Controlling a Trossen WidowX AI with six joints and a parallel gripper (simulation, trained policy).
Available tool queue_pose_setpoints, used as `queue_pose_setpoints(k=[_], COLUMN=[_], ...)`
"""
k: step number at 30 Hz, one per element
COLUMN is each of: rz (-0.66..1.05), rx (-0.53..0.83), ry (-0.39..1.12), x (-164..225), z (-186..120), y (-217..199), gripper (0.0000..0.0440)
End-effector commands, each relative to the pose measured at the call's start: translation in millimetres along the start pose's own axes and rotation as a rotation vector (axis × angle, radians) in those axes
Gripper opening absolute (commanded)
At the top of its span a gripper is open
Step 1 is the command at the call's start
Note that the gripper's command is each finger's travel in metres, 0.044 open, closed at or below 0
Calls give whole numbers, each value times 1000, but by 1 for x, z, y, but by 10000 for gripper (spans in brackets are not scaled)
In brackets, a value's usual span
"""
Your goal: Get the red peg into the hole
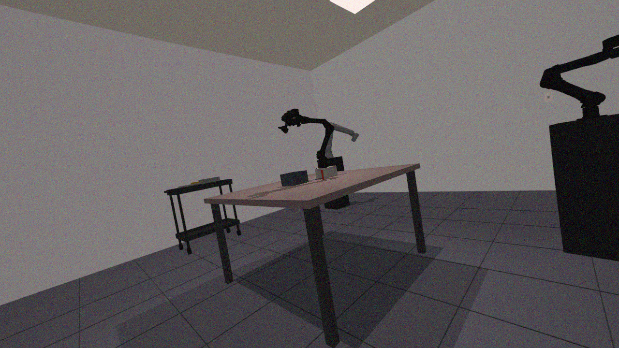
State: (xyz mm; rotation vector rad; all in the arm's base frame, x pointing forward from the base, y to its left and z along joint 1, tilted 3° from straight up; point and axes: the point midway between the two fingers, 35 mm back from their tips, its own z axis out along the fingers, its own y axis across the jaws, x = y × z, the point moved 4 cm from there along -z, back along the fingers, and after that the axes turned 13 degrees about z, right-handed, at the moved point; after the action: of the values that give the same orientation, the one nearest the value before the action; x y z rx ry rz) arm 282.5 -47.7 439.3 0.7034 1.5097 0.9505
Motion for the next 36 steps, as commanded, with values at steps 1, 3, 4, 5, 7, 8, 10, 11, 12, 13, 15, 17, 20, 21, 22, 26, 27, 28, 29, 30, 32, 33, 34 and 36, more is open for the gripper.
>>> queue_pose_setpoints(k=[1, 3, 4, 5, 7, 8, 10, 11, 12, 13, 15, 17, 20, 21, 22, 26, 27, 28, 29, 30, 32, 33, 34, 36], rz=[74, 117, 138, 159, 198, 216, 251, 268, 284, 299, 328, 354, 388, 398, 407, 436, 442, 446, 450, 453, 456, 456, 456, 452], rx=[64, 107, 129, 152, 199, 224, 274, 300, 327, 354, 409, 466, 556, 586, 618, 745, 778, 811, 845, 878, 946, 980, 1015, 1082], ry=[46, 77, 92, 108, 138, 154, 183, 198, 212, 226, 254, 280, 317, 329, 340, 378, 387, 395, 402, 408, 420, 425, 429, 435], x=[18, 31, 37, 43, 56, 63, 76, 83, 89, 96, 110, 123, 143, 149, 156, 181, 187, 192, 198, 204, 215, 221, 226, 236], z=[8, 11, 13, 15, 17, 18, 19, 19, 20, 20, 19, 17, 13, 12, 10, 1, -2, -5, -8, -11, -18, -21, -25, -33], y=[-13, -21, -25, -29, -36, -40, -47, -51, -55, -59, -66, -73, -83, -87, -90, -104, -107, -110, -113, -116, -122, -125, -128, -134], gripper=[440, 440, 440, 440, 440, 440, 440, 440, 440, 440, 440, 440, 440, 440, 440, 440, 440, 440, 440, 440, 440, 440, 440, 440])
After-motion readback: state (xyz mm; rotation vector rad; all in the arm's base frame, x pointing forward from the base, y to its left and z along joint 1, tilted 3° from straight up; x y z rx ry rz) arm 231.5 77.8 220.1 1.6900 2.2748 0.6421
